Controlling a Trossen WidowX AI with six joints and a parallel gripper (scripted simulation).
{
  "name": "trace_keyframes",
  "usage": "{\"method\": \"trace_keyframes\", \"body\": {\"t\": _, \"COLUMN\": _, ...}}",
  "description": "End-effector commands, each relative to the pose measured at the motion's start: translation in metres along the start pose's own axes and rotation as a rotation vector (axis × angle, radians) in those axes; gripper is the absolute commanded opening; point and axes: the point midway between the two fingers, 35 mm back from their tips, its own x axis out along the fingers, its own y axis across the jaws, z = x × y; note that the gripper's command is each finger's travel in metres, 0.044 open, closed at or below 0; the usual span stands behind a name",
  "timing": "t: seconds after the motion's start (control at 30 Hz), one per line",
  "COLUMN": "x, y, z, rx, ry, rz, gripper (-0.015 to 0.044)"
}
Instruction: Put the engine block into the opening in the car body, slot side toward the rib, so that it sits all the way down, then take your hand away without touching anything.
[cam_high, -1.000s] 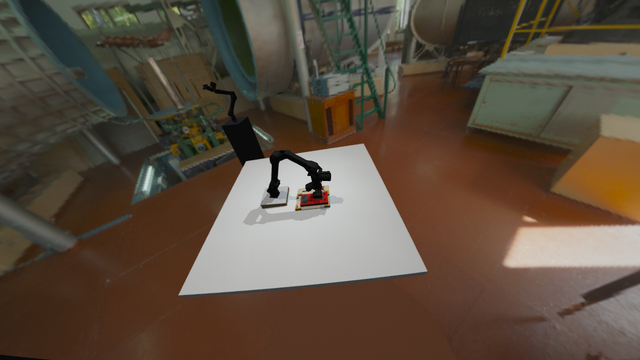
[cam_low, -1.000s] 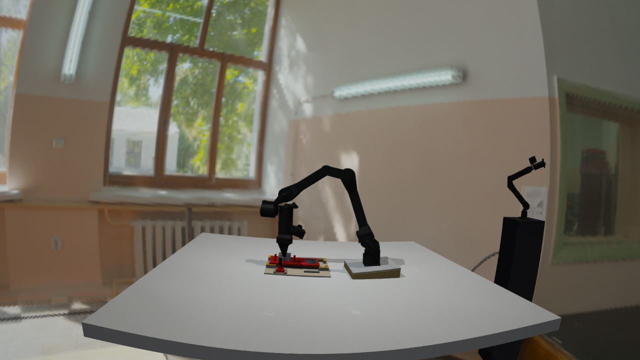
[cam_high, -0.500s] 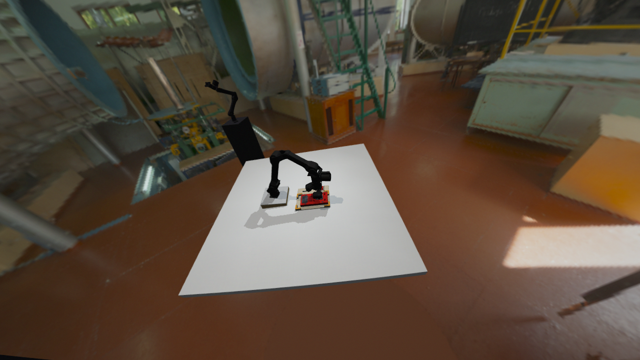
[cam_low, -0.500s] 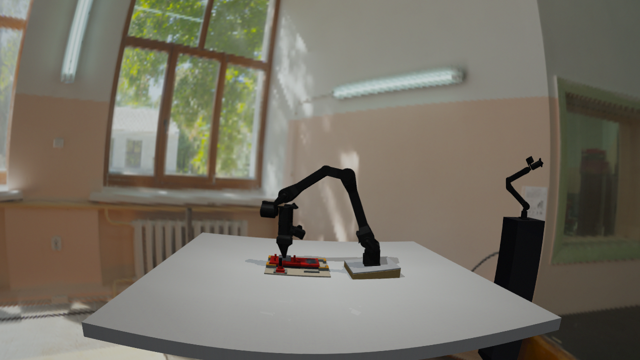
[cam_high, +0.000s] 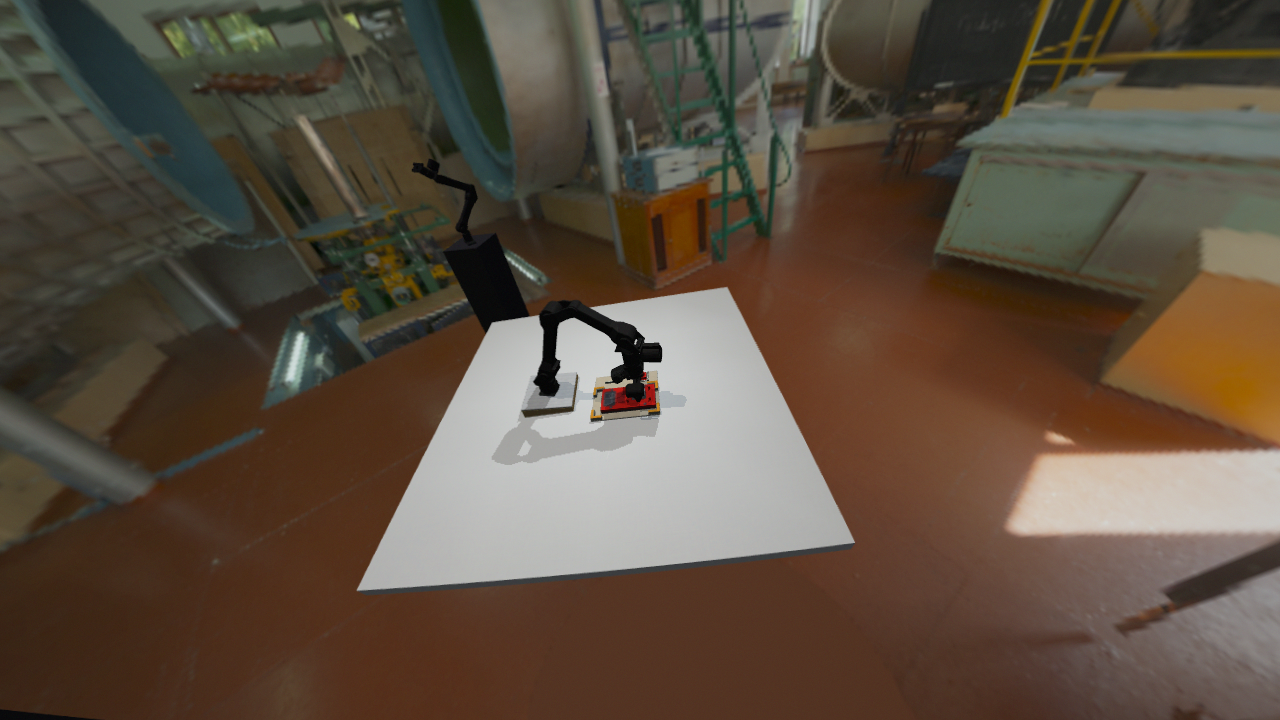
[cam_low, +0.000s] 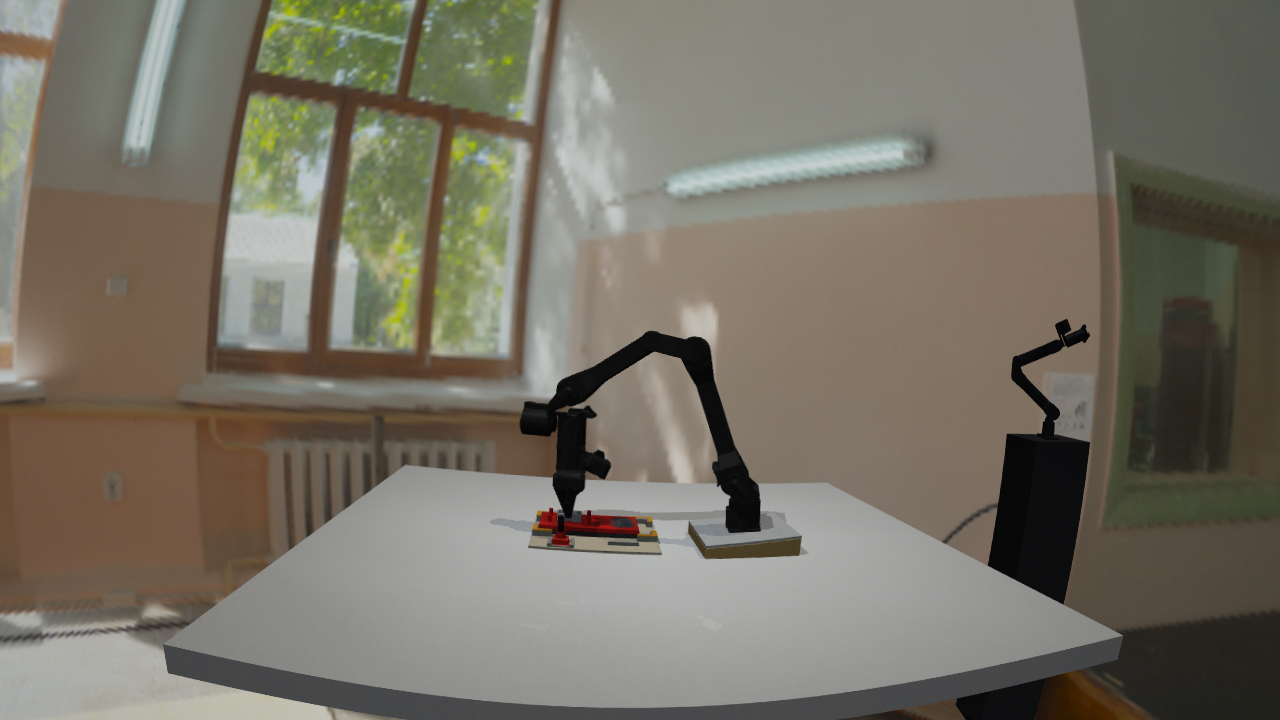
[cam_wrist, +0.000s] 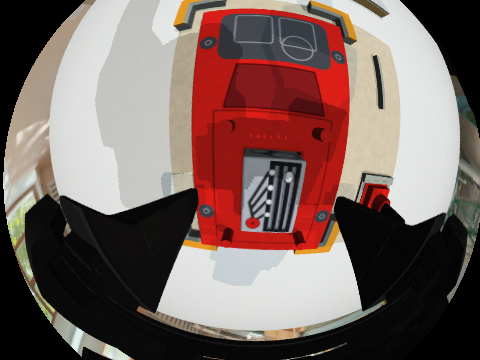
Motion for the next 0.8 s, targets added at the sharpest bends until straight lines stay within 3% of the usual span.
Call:
{"method": "trace_keyframes", "body": {"t": 0.0, "x": -0.003, "y": 0.000, "z": 0.000, "rx": 0.000, "ry": 0.001, "rz": -0.001, "gripper": 0.0440}}
{"method": "trace_keyframes", "body": {"t": 0.27, "x": -0.014, "y": 0.000, "z": 0.001, "rx": -0.001, "ry": 0.002, "rz": -0.003, "gripper": 0.0440}}
{"method": "trace_keyframes", "body": {"t": 0.77, "x": -0.014, "y": 0.000, "z": 0.001, "rx": -0.001, "ry": 0.002, "rz": -0.003, "gripper": 0.0046}}
